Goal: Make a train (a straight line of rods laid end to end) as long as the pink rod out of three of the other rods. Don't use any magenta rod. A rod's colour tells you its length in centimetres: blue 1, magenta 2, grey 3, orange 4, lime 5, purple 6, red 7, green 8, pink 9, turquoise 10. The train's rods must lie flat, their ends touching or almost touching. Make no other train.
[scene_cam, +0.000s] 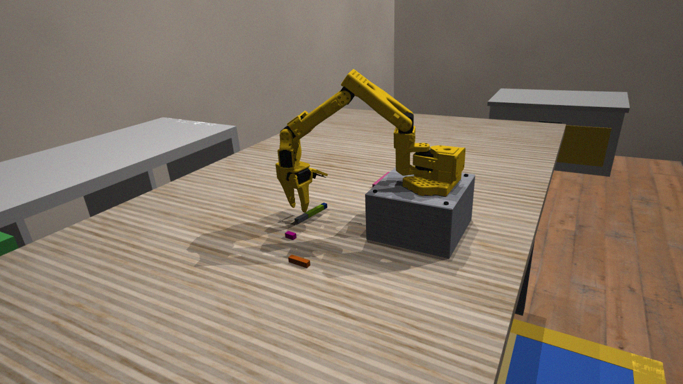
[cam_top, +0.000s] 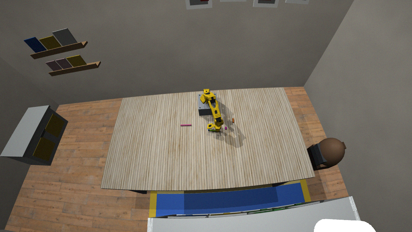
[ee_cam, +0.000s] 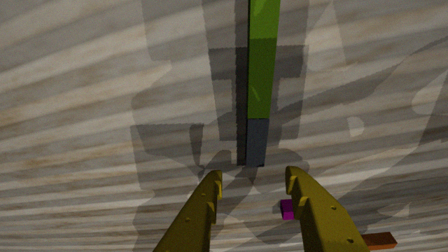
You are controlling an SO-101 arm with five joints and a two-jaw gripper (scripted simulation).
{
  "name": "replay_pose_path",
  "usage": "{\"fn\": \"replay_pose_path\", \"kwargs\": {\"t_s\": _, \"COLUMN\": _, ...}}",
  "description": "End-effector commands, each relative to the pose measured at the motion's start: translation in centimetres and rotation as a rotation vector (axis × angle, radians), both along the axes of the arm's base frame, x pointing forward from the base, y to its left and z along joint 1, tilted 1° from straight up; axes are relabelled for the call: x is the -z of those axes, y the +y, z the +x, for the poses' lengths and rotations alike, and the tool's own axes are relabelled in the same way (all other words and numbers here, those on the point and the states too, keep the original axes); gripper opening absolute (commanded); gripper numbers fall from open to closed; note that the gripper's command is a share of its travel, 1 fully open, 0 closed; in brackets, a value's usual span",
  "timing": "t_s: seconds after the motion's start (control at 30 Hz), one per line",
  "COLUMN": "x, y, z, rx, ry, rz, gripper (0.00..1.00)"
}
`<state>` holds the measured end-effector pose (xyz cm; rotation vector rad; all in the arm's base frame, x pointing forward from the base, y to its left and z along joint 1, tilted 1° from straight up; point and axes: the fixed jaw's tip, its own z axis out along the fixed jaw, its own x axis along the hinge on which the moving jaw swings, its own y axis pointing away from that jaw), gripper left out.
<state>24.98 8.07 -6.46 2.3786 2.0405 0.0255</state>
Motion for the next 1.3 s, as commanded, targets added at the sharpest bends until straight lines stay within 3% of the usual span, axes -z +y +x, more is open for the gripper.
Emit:
{"fn": "replay_pose_path", "kwargs": {"t_s": 0.0, "x": -0.3, "y": -0.3, "z": -0.2, "rx": 0.002, "ry": 0.012, "rz": -0.003, "gripper": 0.17}}
{"fn": "replay_pose_path", "kwargs": {"t_s": 0.7, "x": -3.0, "y": -0.4, "z": -0.2, "rx": 0.002, "ry": 0.012, "rz": -0.003, "gripper": 0.17}}
{"fn": "replay_pose_path", "kwargs": {"t_s": 1.27, "x": -3.2, "y": -0.4, "z": -0.2, "rx": 0.002, "ry": 0.012, "rz": -0.003, "gripper": 0.17}}
